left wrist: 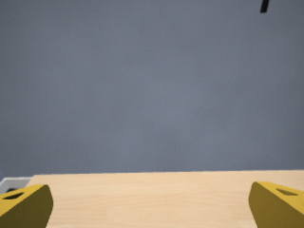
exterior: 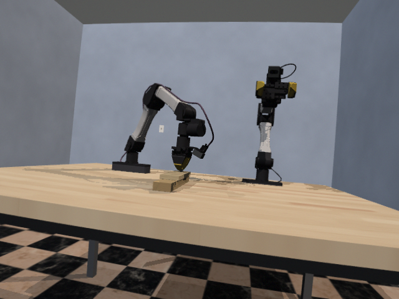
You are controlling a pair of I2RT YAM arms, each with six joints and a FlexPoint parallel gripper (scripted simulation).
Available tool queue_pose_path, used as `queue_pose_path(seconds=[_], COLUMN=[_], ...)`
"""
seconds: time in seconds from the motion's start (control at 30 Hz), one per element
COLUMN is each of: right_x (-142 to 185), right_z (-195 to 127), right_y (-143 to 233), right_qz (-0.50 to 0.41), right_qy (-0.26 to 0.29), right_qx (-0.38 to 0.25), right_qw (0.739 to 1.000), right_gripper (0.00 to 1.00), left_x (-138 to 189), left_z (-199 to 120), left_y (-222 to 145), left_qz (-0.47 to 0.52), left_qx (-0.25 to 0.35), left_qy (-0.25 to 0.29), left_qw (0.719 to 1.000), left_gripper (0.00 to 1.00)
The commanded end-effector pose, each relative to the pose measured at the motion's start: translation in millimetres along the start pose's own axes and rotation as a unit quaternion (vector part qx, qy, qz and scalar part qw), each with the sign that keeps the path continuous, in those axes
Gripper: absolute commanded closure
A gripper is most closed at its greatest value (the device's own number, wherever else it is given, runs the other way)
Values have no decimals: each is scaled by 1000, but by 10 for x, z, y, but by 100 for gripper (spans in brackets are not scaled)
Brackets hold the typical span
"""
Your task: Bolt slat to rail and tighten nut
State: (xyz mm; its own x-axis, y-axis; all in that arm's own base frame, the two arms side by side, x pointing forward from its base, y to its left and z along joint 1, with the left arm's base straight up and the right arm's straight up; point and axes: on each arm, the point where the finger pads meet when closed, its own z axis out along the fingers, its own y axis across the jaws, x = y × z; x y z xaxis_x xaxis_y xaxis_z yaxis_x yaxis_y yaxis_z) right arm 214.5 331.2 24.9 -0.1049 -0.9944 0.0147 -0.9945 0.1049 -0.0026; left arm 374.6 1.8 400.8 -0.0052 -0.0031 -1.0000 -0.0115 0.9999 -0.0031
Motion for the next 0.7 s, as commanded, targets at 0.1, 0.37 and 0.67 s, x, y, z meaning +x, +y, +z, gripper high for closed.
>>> queue_pose_path(seconds=[0.1, 0.37, 0.67], right_x=[-59, -53, -56], right_z=[-201, -173, -173], right_y=[-19, -16, -11], right_qz=[-204, -375, -376], right_qy=[-19, -19, -19], right_qx=[7, 8, 8], right_qw=[979, 927, 927], right_gripper=[64, 64, 64], left_x=[-75, -75, -75], left_z=[-19, -19, -19], left_y=[-7, -7, -7], left_qz=[1, 1, 1], left_qx=[1, 1, 1], left_qy=[-10, -10, -10], left_qw=[1000, 1000, 1000], left_gripper=[0, 0, 0])
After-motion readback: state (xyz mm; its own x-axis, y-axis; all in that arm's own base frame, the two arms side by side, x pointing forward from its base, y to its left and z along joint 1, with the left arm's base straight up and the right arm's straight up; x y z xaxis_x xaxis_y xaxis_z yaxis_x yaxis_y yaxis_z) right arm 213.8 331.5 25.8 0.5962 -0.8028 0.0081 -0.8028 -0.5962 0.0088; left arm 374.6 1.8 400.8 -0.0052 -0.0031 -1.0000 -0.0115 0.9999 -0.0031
